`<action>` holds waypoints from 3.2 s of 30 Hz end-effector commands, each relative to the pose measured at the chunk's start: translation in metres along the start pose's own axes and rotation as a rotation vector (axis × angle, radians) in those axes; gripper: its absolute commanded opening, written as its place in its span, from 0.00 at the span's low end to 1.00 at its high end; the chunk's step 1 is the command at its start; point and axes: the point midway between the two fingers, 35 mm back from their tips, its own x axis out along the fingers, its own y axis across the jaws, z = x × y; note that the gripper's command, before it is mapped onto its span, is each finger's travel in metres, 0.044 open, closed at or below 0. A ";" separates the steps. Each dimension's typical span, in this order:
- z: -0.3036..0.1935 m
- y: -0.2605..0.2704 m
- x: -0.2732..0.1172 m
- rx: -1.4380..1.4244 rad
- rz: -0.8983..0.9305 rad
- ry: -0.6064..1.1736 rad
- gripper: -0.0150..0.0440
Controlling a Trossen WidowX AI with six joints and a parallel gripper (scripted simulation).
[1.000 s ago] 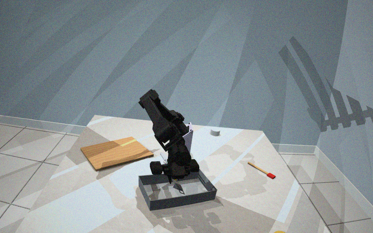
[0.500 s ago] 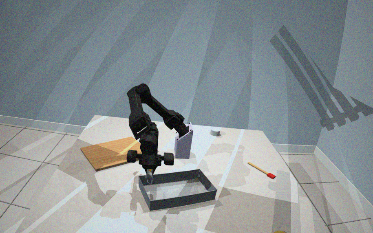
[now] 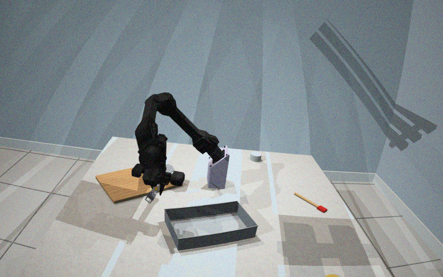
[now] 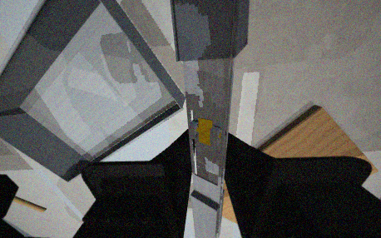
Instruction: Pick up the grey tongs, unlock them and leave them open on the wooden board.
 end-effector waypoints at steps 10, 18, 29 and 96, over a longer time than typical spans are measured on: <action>-0.032 -0.042 -0.008 0.122 -0.005 -0.006 0.00; -0.057 -0.072 0.001 0.215 0.023 0.016 0.00; -0.099 -0.111 0.008 0.347 0.050 0.031 0.00; -0.249 -0.189 -0.031 0.897 -0.138 -0.523 0.00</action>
